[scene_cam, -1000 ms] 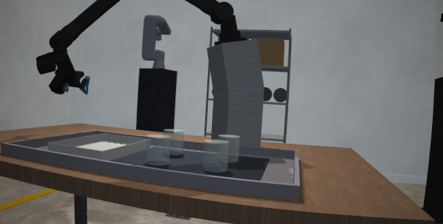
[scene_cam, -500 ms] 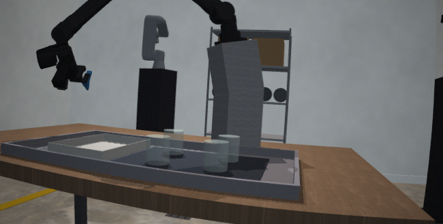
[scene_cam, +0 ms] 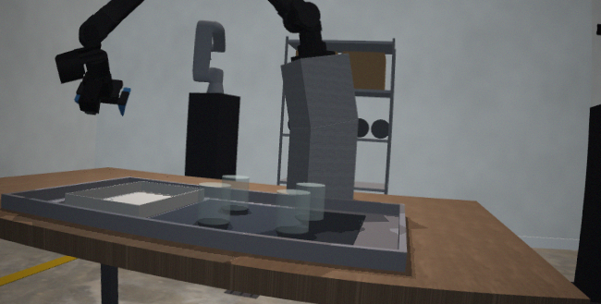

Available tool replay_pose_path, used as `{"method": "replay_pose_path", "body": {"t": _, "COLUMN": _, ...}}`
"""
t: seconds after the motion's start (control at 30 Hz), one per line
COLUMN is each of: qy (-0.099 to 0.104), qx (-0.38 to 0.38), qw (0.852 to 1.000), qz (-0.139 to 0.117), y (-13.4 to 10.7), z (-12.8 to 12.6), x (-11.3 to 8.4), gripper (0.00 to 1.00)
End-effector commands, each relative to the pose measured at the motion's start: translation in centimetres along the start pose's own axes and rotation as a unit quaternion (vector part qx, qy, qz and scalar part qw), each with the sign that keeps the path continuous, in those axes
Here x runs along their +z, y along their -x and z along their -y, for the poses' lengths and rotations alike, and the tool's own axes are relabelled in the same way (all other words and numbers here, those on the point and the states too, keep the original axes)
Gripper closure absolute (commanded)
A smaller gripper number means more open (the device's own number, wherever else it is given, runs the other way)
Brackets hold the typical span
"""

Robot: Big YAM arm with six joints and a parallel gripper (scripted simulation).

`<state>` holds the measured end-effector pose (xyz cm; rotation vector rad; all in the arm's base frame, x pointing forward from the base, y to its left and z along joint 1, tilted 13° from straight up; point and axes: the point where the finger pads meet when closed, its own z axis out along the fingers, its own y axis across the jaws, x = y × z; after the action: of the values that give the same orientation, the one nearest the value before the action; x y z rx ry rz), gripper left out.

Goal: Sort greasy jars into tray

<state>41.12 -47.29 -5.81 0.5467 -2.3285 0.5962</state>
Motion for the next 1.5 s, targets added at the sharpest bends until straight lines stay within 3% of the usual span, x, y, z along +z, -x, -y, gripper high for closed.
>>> {"method": "replay_pose_path", "body": {"t": 0.0, "qy": -0.025, "qx": 0.013, "qw": 1.000, "qz": 0.007, "y": 0.1, "z": 0.0, "x": -2.5, "gripper": 0.00}}
{"method": "replay_pose_path", "body": {"t": 0.87, "qy": -0.118, "qx": -0.071, "qw": 0.990, "qz": 0.017, "y": 8.3, "z": -9.1, "x": -12.5, "gripper": 0.00}}
{"method": "replay_pose_path", "body": {"t": 0.97, "qy": -0.122, "qx": -0.074, "qw": 0.990, "qz": 0.017, "y": 8.7, "z": -9.5, "x": -13.0, "gripper": 0.00}}
{"method": "replay_pose_path", "body": {"t": 1.47, "qy": -0.183, "qx": -0.129, "qw": 0.974, "qz": 0.023, "y": 11.5, "z": -17.3, "x": -16.7, "gripper": 0.00}}
